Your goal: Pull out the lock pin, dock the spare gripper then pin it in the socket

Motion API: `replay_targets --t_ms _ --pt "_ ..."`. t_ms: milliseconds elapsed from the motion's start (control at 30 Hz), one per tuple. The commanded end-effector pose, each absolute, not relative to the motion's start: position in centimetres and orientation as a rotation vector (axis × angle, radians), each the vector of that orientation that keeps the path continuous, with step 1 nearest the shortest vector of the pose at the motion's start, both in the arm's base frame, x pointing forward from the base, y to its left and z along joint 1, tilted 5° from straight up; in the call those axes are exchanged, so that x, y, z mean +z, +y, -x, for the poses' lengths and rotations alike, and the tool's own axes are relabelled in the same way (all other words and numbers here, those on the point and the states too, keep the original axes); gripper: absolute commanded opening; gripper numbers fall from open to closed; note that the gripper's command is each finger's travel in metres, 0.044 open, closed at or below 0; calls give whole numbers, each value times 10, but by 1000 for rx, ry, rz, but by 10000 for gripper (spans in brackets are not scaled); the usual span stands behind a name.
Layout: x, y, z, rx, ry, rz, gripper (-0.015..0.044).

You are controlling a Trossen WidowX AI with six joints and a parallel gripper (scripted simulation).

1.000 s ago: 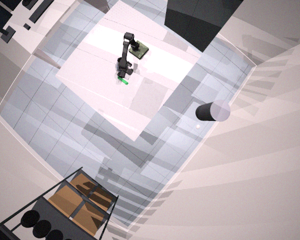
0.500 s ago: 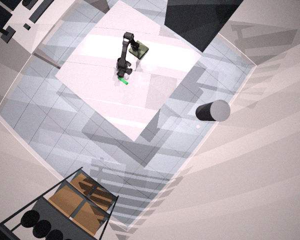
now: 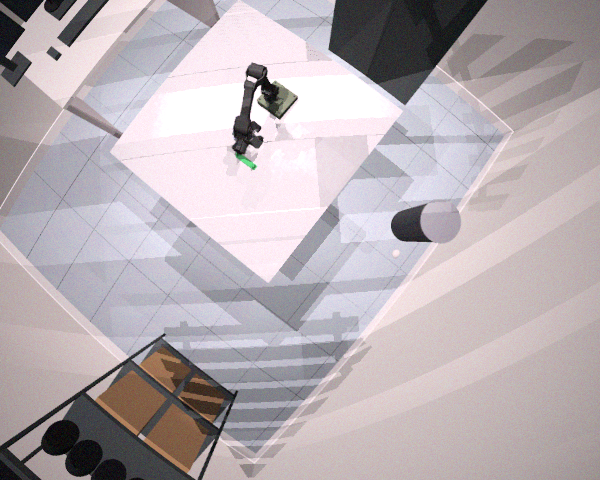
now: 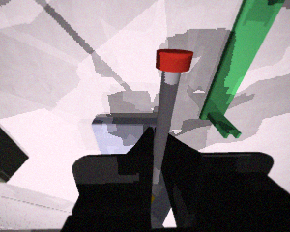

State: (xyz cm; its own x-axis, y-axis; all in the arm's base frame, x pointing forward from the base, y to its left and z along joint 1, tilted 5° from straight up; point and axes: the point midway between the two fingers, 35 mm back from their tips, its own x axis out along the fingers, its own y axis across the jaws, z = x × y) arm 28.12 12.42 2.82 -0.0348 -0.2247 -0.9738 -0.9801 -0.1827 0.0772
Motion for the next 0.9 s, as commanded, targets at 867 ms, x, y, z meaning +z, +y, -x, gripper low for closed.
replay_targets --t_ms 867 --pt "28 109 -284 1284 1325 1489 26"
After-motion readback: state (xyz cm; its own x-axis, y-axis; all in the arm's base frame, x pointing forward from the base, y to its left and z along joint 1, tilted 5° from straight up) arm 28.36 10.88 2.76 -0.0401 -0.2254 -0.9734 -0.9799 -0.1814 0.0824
